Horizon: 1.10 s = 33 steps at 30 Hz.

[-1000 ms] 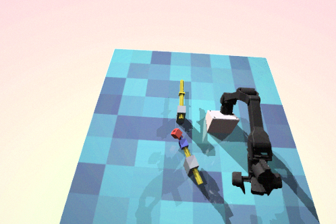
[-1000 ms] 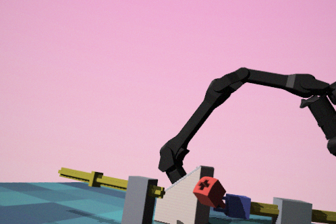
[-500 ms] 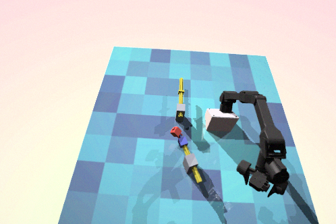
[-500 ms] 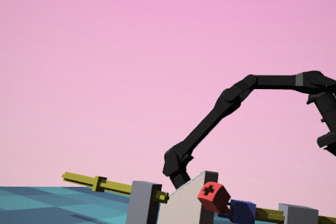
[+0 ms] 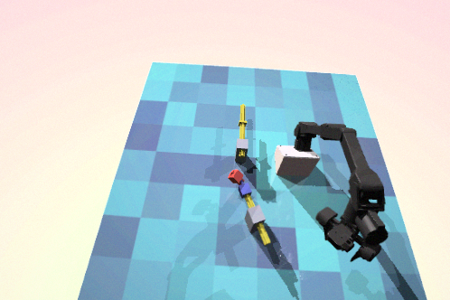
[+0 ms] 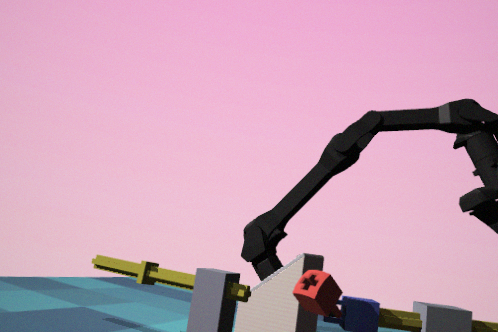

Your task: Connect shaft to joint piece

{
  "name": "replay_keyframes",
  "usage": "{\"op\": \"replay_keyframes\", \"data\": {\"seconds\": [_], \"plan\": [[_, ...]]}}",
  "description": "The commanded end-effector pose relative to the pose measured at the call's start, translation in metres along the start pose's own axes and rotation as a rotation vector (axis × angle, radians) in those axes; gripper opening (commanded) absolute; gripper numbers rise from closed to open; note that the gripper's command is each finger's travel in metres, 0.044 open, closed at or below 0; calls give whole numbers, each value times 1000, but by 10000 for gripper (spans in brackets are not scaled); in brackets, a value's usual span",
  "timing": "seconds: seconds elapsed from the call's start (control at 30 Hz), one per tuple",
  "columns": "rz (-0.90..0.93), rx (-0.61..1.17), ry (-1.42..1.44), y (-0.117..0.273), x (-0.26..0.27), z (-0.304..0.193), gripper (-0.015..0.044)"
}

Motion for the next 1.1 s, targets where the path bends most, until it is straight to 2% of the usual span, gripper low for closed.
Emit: {"op": "replay_keyframes", "data": {"seconds": [0.0,0.23,0.43,0.6,0.9,1.07], "plan": [[-39,-8,-78,16,-54,36,440],[-111,15,-181,39,-161,79,440],[-164,56,-269,58,-264,94,440],[-196,83,-317,68,-320,92,440],[-344,193,-449,94,-465,57,440],[-360,210,-462,97,-481,50,440]]}}
Point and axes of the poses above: the point midway between the two fingers, 35 mm back from their tips, its own y axis back along the fingers, its own x axis across the jaws, z = x × y, the point moved 7 cm from there along y, back along the fingers, and after that the axes turned 11 degrees about y, right-handed, at the moved point
